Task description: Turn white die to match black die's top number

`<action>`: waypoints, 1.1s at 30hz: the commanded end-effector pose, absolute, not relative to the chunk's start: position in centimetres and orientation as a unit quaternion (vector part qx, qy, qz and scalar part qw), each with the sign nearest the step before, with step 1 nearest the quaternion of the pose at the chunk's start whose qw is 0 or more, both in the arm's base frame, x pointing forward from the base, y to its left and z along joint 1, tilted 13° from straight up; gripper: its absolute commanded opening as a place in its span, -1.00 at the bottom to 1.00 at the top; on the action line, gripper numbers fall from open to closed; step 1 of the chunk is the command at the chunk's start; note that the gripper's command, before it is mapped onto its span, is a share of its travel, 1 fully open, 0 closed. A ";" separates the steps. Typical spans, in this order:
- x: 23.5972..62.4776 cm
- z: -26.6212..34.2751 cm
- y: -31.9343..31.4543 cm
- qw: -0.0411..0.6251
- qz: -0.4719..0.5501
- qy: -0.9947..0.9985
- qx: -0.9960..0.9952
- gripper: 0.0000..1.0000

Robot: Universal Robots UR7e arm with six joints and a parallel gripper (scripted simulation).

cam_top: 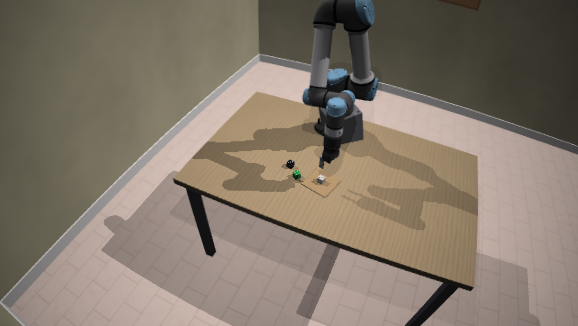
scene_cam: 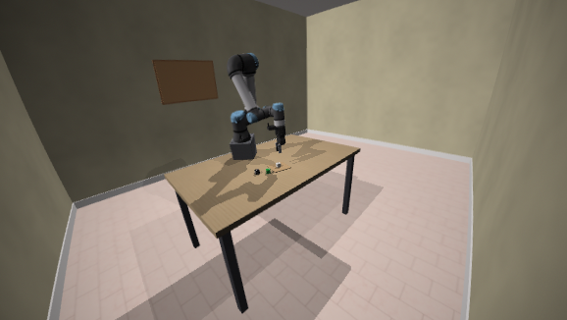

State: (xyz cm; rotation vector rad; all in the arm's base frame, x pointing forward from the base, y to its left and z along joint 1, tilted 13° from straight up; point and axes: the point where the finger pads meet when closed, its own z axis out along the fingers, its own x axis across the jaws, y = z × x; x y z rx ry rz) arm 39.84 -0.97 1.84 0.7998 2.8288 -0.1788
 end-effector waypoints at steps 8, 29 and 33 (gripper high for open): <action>39.9 2.0 -0.9 0.096 -0.074 0.955 0.272 1.00; 39.8 3.3 -0.6 0.087 -0.073 0.955 0.274 1.00; 39.6 4.8 -0.4 0.087 -0.073 0.955 0.274 1.00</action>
